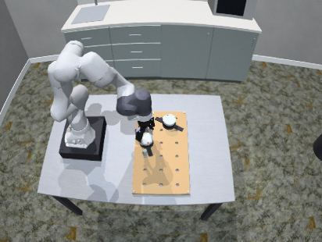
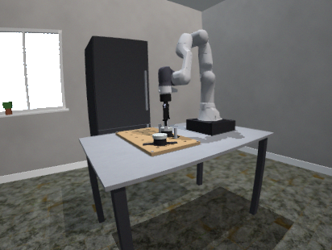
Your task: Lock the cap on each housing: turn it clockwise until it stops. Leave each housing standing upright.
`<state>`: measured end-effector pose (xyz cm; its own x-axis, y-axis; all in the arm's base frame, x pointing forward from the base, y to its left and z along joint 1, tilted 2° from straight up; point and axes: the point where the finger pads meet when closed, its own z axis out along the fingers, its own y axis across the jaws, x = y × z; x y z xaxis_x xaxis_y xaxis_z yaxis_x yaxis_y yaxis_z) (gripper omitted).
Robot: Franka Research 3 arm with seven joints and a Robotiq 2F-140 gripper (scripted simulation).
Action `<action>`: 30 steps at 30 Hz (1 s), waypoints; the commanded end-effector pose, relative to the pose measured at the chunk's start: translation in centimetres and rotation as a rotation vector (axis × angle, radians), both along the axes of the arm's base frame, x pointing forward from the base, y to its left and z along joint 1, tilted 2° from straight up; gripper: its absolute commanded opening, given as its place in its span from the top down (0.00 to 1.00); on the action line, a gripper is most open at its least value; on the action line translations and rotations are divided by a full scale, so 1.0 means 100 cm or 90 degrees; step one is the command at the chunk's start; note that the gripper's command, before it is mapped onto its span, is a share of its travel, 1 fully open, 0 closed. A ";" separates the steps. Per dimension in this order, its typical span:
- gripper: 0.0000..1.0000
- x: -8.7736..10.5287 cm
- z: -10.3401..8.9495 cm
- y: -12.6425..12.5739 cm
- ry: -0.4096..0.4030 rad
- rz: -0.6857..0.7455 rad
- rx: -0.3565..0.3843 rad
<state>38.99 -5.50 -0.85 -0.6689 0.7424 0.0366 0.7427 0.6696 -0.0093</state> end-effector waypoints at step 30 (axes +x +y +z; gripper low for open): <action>0.90 0.001 0.000 0.000 0.005 -0.339 -0.025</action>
<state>38.94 -5.49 -0.89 -0.3564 0.9338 0.0324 0.9338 0.3572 -0.0224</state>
